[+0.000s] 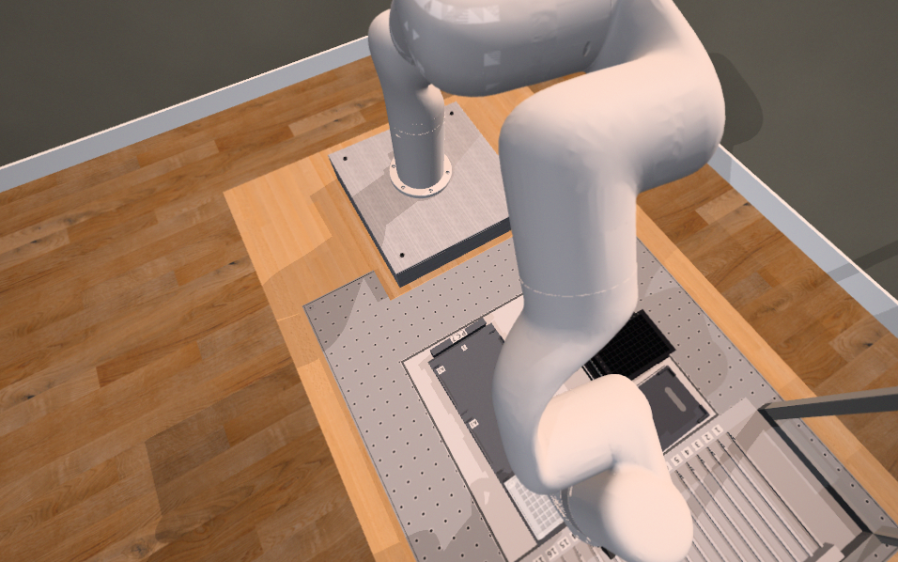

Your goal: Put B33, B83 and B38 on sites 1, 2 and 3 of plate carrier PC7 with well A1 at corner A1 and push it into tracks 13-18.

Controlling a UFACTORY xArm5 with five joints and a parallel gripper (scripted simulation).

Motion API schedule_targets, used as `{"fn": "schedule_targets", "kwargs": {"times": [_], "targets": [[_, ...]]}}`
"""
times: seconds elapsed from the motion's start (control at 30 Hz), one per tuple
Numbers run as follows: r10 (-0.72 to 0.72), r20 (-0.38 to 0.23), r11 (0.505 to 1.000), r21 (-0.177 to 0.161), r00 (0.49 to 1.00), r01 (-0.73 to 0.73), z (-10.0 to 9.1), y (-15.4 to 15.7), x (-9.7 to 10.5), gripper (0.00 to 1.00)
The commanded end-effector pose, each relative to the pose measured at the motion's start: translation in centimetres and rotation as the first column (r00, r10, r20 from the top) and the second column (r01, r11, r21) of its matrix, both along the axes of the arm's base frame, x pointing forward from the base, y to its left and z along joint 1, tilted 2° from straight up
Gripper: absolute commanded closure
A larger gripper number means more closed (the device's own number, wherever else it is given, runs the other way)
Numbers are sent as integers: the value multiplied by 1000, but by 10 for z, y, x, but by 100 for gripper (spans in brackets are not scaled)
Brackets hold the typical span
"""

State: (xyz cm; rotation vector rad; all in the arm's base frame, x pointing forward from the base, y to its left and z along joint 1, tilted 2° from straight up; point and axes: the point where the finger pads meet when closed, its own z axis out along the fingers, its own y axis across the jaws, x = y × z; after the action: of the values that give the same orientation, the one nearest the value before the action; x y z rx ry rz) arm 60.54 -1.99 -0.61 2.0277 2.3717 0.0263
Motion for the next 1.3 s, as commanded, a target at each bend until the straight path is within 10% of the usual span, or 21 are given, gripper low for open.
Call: {"fn": "schedule_targets", "kwargs": {"times": [0.0, 0.7, 0.73, 1.27], "targets": [[0, 5, 1000, 11, 1000, 0, -1, 0, 2, 100], [0, 5, 1000, 11, 1000, 0, -2, 0, 2, 100], [0, 5, 1000, 11, 1000, 0, -3, 0, 2, 0], [0, 5, 1000, 11, 1000, 0, -3, 0, 2, 0]]}}
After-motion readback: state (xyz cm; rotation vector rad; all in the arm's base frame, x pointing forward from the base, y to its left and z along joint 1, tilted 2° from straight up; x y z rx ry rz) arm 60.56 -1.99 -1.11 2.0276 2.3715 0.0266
